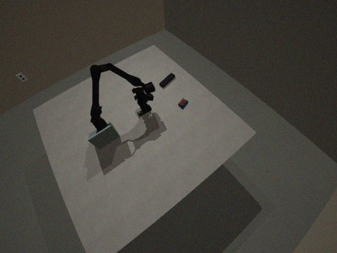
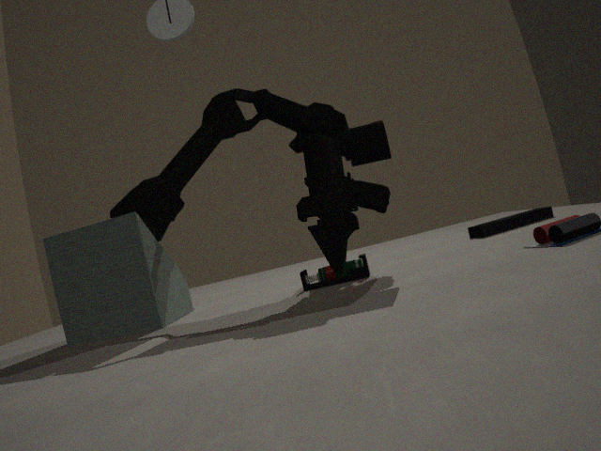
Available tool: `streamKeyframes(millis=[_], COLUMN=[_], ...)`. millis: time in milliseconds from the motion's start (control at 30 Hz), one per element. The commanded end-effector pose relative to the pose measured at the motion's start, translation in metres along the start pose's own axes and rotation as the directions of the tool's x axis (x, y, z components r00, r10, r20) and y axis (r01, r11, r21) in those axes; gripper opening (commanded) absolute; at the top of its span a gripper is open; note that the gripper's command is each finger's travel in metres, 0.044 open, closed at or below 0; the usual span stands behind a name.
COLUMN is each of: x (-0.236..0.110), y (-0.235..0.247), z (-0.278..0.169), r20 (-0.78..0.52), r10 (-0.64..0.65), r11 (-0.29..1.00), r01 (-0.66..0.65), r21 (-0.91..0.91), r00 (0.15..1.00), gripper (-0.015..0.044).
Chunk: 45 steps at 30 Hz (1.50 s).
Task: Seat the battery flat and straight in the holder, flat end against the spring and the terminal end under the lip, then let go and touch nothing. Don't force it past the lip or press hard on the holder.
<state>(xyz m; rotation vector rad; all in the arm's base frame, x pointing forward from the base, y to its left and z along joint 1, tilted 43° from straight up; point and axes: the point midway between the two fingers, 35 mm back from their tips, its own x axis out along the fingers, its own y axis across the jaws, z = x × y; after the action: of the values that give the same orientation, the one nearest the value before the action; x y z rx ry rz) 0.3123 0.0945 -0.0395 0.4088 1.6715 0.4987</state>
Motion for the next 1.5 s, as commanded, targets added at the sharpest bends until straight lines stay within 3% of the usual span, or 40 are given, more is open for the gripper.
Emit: streamKeyframes(millis=[0,233,367,800,867,1033,1133,1467], x=[0.001,0.001,0.001,-0.015,-0.019,-0.074,-0.082,-0.081], y=[-0.001,-0.001,-0.001,-0.003,-0.006,-0.015,-0.017,-0.020], z=[0.001,0.001,0.001,0.000,-0.001,-0.005,-0.007,-0.006], r20=[-0.001,-0.004,-0.004,-0.002,-0.006,-0.002,-0.002,-0.002], r10=[0.000,0.000,0.000,0.000,0.003,-0.003,-0.003,-0.003], r11=[1.000,1.000,1.000,1.000,1.000,1.000,1.000,1.000], r01=[0.000,0.000,0.000,0.000,-0.003,0.003,0.003,0.003], r21=[0.000,0.000,0.000,0.001,0.013,0.003,0.001,0.001], r00=[1.000,1.000,1.000,1.000,1.000,1.000,1.000,1.000], gripper=[0.0063,0.0063,0.0165,0.0165,0.0217,0.0349,0.0427,0.0440])
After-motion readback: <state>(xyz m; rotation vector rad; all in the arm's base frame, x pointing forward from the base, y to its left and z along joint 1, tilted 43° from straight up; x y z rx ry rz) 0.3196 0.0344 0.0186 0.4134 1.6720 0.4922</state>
